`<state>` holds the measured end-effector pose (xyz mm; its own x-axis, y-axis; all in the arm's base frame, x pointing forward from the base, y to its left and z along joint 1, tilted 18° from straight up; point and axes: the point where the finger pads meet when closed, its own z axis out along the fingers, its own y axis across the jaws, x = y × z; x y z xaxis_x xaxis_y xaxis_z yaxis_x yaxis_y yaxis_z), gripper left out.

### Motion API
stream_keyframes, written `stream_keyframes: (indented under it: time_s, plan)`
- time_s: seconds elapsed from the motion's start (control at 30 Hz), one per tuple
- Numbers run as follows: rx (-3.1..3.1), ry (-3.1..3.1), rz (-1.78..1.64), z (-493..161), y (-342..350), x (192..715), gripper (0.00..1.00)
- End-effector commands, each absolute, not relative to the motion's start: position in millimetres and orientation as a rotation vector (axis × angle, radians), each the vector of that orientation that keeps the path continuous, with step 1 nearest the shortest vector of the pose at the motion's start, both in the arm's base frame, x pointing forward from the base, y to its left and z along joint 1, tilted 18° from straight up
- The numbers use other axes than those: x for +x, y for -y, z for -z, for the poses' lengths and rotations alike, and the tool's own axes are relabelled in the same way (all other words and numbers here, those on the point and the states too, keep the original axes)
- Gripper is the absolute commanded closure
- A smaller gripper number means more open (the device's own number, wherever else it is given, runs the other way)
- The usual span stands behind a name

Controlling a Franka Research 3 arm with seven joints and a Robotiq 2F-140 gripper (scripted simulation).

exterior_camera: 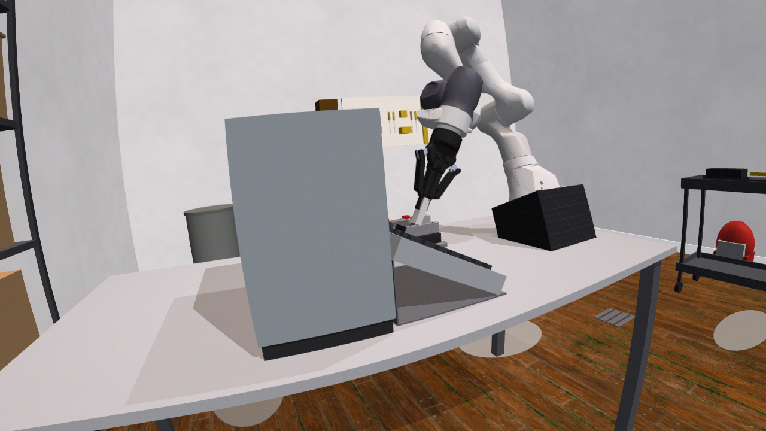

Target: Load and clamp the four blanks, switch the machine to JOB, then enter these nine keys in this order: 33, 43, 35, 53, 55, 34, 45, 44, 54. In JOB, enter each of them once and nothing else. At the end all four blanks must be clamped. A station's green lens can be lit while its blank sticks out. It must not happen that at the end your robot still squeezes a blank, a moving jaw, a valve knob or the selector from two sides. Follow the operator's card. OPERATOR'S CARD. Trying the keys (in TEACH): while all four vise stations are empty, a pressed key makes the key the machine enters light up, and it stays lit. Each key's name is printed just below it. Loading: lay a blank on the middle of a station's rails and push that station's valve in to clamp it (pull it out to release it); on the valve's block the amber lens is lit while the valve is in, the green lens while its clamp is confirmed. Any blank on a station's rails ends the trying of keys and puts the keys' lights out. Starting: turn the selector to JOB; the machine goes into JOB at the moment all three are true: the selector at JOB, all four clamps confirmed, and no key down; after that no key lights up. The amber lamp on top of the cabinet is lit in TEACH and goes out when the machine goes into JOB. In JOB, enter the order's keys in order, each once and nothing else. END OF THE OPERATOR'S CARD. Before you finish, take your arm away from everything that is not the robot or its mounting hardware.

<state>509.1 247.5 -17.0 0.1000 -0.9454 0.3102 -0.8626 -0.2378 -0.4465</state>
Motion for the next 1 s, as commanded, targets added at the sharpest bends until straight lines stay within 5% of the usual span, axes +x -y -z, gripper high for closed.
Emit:
stream_keyframes:
  time_s: [0.0, 0.97]
  plan:
    - [-2.222, -1.831, 0.824, 16, -248, 508, 1.00]
    - [-2.222, -1.831, 0.824, 36, -277, 510, 1.00]
